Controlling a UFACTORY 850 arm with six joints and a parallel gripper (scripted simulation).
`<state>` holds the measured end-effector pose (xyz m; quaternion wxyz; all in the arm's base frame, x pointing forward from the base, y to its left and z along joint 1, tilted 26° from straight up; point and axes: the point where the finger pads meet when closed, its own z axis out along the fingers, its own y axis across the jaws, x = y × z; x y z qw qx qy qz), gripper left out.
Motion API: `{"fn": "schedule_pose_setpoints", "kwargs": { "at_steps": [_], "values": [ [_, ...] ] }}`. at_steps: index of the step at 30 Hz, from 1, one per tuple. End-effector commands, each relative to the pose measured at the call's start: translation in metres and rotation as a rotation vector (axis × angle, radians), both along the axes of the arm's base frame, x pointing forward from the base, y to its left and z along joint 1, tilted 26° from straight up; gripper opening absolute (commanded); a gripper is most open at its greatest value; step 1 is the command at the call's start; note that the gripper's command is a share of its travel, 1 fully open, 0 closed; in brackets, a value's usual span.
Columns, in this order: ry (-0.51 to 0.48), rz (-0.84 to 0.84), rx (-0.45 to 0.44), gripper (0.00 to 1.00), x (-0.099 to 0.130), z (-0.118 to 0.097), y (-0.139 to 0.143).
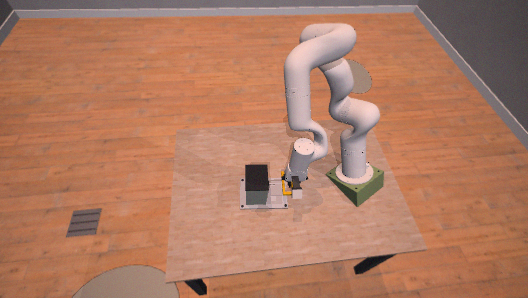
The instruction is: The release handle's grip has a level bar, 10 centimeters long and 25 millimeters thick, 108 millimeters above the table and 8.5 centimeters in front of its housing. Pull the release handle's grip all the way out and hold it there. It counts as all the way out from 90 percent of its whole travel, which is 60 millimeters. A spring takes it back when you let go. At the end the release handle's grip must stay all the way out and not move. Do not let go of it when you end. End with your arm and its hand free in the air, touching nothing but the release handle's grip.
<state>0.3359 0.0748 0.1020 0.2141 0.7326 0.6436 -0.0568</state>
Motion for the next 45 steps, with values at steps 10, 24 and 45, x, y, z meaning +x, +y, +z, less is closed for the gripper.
{"fn": "schedule_pose_setpoints", "kwargs": {
  "at_steps": [10, 24, 45],
  "values": [
    [-0.001, 0.0, 0.001, 0.0, -0.0119, -0.0028, 0.0014],
    [-0.001, 0.0, 0.001, 0.0, -0.012, -0.0029, 0.0014],
    [-0.001, 0.0, 0.001, 0.0, -0.012, -0.0029, 0.0014]
  ]
}}
